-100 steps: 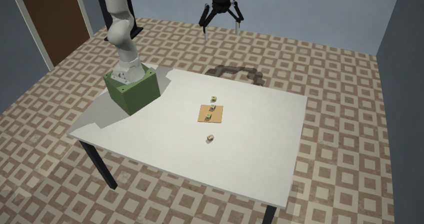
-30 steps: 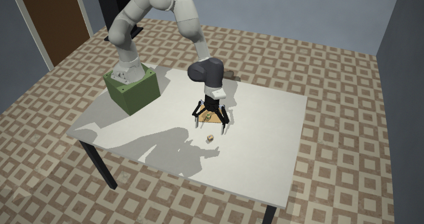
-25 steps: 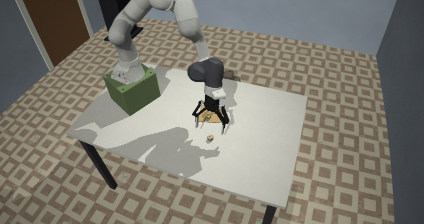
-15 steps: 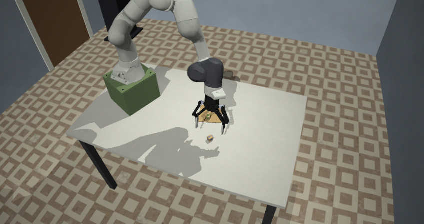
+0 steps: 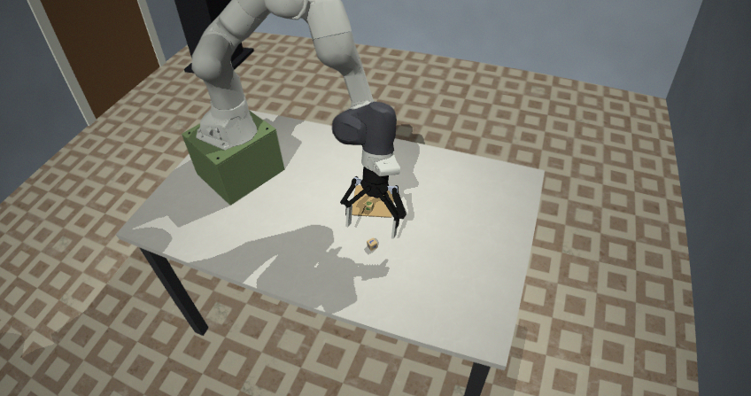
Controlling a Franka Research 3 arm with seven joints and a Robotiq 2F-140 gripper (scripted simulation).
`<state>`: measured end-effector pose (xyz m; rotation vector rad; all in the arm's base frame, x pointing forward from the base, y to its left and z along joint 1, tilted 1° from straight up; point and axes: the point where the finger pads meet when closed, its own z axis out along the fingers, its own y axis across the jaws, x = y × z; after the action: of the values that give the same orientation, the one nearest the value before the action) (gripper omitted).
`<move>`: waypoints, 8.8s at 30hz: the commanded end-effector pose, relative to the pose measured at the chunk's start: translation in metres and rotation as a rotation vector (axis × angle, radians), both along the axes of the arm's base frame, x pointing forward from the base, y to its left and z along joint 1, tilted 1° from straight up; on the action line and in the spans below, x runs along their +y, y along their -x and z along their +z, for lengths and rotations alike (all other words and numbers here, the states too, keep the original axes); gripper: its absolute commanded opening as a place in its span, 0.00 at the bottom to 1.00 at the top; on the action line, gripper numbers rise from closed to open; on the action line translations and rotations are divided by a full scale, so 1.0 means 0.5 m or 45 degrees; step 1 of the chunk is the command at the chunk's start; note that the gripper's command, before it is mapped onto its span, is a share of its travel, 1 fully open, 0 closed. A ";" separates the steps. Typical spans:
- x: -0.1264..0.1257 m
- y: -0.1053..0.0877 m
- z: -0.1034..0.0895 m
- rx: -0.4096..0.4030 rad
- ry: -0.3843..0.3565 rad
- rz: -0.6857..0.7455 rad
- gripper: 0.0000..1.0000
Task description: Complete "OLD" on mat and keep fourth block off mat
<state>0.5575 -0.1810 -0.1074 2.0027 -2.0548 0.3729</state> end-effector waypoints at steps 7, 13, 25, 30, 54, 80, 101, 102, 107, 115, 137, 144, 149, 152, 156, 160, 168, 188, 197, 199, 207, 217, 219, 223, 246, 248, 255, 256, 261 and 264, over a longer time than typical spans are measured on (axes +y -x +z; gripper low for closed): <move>-0.001 -0.001 0.000 -0.007 0.001 -0.009 1.00; -0.001 0.000 0.001 -0.003 -0.004 -0.011 1.00; -0.012 0.009 0.065 -0.092 -0.223 -0.457 1.00; -0.011 0.008 0.093 -0.122 -0.306 -0.605 1.00; -0.007 0.000 0.144 -0.168 -0.448 -0.831 1.00; -0.012 0.004 0.124 -0.080 -0.448 -0.404 1.00; -0.014 0.006 0.107 0.000 -0.446 0.003 1.00; -0.014 0.006 0.106 0.004 -0.445 0.024 1.00; -0.015 0.006 0.103 0.021 -0.444 0.115 1.00; -0.015 0.005 0.097 0.051 -0.442 0.275 1.00; -0.014 0.002 0.083 0.126 -0.430 0.710 1.00; -0.014 0.000 0.080 0.148 -0.424 0.844 1.00; -0.013 -0.001 0.077 0.164 -0.419 0.946 1.00; -0.013 -0.002 0.076 0.174 -0.416 1.007 1.00; -0.013 -0.003 0.075 0.180 -0.413 1.049 1.00; -0.012 -0.005 0.073 0.193 -0.407 1.135 1.00; -0.012 -0.005 0.073 0.193 -0.407 1.135 0.37; -0.012 -0.005 0.073 0.193 -0.407 1.135 0.37; -0.012 -0.005 0.073 0.193 -0.407 1.135 0.37; -0.012 -0.005 0.072 0.193 -0.407 1.135 0.37; -0.012 -0.005 0.068 0.193 -0.407 1.135 0.37; -0.013 -0.005 0.048 0.193 -0.407 1.135 0.37; -0.013 -0.005 0.042 0.193 -0.407 1.135 0.37; -0.013 -0.005 0.033 0.193 -0.407 1.135 0.37; -0.014 -0.005 -0.023 0.193 -0.407 1.135 0.37; -0.014 -0.005 -0.026 0.193 -0.407 1.135 0.37; -0.014 -0.005 -0.031 0.193 -0.407 1.135 0.37; -0.014 -0.005 -0.032 0.193 -0.407 1.135 0.37; -0.014 -0.005 -0.032 0.193 -0.407 1.135 0.37; -0.014 -0.005 -0.032 0.193 -0.407 1.135 0.37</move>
<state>0.5590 -0.1879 -0.1227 2.9520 -1.0724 0.0190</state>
